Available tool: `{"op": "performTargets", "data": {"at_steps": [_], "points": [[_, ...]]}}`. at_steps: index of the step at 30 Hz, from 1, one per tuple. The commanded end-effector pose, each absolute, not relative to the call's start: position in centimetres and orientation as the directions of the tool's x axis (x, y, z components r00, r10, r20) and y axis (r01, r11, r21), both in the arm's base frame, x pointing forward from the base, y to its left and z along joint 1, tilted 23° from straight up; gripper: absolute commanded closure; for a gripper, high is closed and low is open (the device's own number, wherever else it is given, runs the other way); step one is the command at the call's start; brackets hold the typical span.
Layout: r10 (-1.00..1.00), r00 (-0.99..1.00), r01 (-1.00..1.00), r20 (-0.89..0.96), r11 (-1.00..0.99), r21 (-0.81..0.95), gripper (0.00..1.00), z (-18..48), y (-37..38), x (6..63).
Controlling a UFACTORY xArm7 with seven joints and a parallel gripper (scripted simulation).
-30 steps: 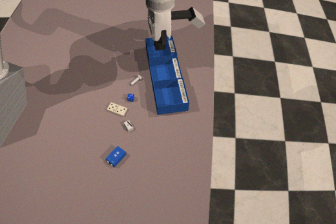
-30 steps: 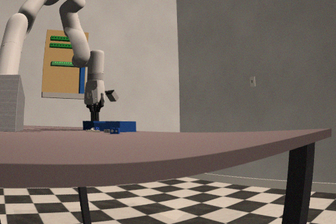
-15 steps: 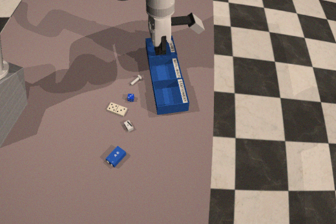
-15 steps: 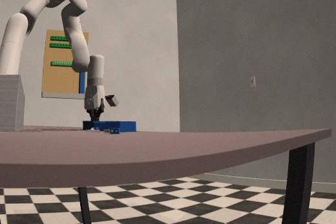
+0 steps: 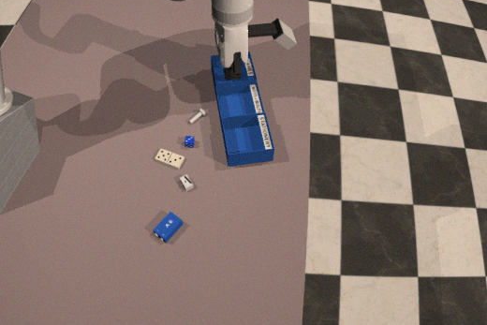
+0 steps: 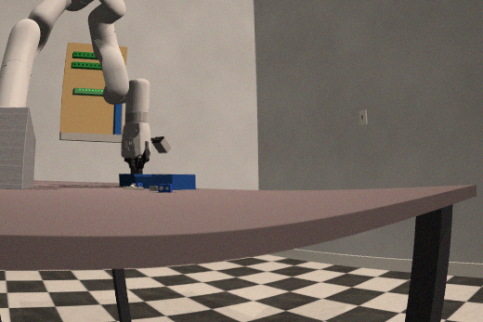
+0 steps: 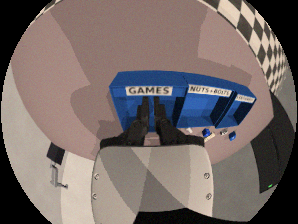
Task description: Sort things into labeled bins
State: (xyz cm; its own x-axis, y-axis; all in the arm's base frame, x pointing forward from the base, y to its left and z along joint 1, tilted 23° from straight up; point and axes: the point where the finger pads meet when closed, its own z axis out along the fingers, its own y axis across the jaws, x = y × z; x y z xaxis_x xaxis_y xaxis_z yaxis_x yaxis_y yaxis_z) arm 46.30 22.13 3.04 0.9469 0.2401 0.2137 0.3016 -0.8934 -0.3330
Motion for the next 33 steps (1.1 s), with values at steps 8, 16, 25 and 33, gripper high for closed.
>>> {"op": "performTargets", "data": {"at_steps": [8,16,25,33], "points": [[0.238,0.947,0.301,0.217,-0.894,-0.332,0.93,3.17,22.08,46.45],[0.238,0.947,0.301,0.217,-0.894,-0.332,0.93,3.17,22.08,46.45],[0.238,0.947,0.301,0.217,-0.894,-0.332,0.93,3.17,22.08,46.45],[0.238,0.947,0.301,0.217,-0.894,-0.332,0.93,4.15,21.68,46.33]]}}
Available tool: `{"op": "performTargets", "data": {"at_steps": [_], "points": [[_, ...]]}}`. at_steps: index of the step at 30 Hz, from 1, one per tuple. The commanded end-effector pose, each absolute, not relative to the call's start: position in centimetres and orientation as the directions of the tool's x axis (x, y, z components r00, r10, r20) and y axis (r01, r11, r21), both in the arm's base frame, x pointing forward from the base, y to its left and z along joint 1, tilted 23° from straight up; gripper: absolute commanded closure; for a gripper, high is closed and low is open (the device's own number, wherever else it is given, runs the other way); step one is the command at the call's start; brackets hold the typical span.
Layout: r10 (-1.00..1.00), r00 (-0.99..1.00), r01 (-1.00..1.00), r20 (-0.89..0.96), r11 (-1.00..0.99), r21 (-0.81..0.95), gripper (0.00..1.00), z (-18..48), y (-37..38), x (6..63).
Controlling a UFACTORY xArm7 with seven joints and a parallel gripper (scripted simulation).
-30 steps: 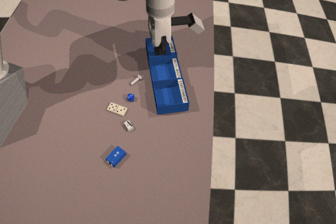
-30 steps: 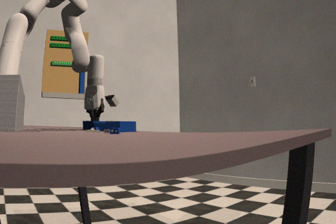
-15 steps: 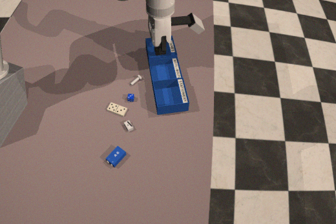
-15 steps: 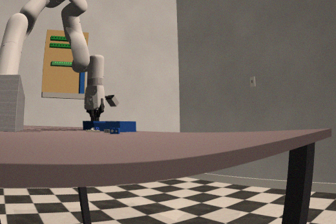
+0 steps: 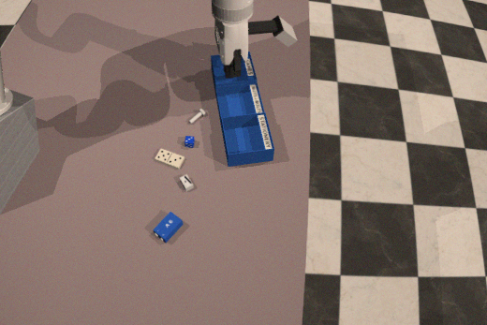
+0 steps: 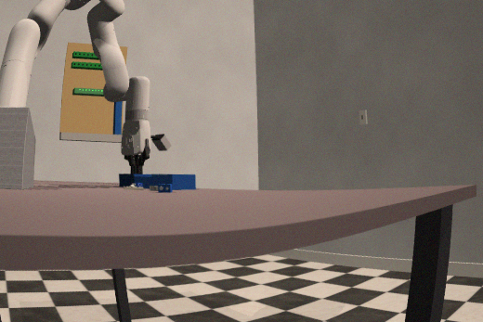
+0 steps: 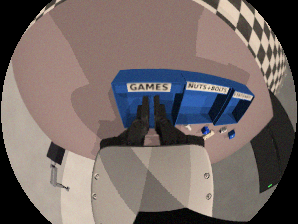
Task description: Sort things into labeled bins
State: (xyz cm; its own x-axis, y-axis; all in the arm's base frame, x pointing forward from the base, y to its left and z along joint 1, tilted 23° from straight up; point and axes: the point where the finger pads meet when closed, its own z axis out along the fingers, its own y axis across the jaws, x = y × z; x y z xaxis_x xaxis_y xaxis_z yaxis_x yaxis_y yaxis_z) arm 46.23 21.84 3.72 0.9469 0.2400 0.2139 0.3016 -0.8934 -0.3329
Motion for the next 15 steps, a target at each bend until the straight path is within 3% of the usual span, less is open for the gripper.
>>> {"op": "performTargets", "data": {"at_steps": [1,15], "points": [[0.238,0.947,0.301,0.217,-0.894,-0.332,0.93,4.3,21.6,46.3],[0.238,0.947,0.301,0.217,-0.894,-0.332,0.93,5.7,21.0,46.1]]}}
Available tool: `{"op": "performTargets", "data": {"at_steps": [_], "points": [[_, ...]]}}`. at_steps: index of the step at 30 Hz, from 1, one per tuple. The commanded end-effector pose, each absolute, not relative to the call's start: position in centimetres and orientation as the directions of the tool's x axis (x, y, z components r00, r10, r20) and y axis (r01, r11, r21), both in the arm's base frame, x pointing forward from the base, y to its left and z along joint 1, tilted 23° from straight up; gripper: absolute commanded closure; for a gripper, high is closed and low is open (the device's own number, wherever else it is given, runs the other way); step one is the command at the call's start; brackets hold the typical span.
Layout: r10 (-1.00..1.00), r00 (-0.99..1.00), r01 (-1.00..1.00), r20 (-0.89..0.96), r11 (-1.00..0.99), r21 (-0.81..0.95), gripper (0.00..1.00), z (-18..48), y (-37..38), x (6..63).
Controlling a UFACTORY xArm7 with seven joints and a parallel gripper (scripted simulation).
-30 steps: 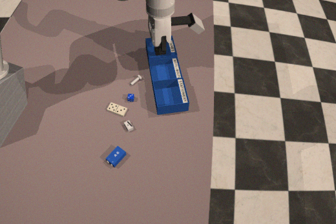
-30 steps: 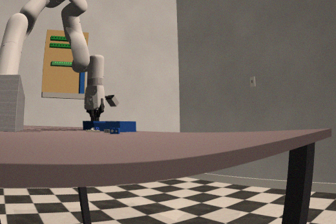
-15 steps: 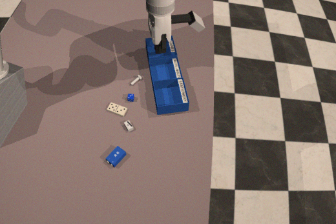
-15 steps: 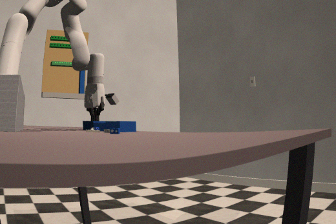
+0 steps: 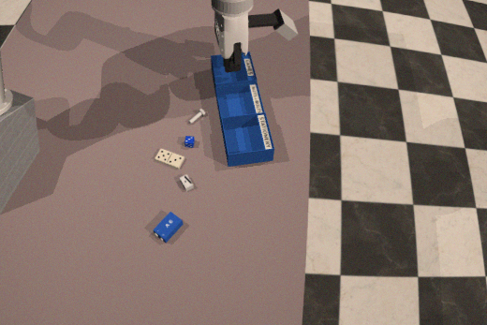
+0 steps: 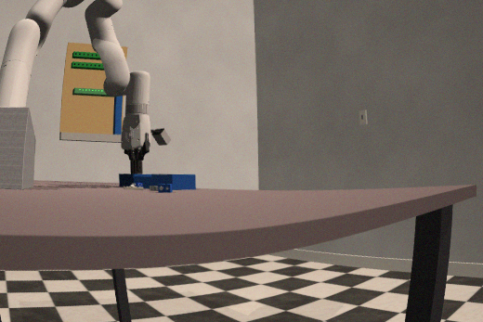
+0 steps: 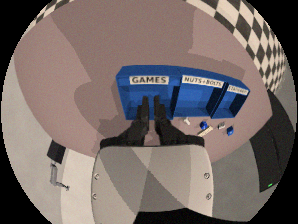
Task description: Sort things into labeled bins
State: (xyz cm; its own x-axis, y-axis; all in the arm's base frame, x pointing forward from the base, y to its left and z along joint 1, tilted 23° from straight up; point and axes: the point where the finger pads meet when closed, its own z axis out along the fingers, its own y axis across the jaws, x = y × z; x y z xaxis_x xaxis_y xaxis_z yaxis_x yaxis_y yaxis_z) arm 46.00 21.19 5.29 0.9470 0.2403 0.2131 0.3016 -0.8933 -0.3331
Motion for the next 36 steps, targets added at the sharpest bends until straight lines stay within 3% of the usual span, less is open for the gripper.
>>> {"op": "performTargets", "data": {"at_steps": [1,11,26,36], "points": [[0.238,0.947,0.301,0.217,-0.894,-0.332,0.93,6.1,20.9,46.1],[0.238,0.947,0.301,0.217,-0.894,-0.332,0.93,8.0,20.1,45.9],[0.238,0.947,0.301,0.217,-0.894,-0.332,0.93,19.5,15.3,44.4],[0.238,0.947,0.301,0.217,-0.894,-0.332,0.93,20.1,15.1,44.4]]}}
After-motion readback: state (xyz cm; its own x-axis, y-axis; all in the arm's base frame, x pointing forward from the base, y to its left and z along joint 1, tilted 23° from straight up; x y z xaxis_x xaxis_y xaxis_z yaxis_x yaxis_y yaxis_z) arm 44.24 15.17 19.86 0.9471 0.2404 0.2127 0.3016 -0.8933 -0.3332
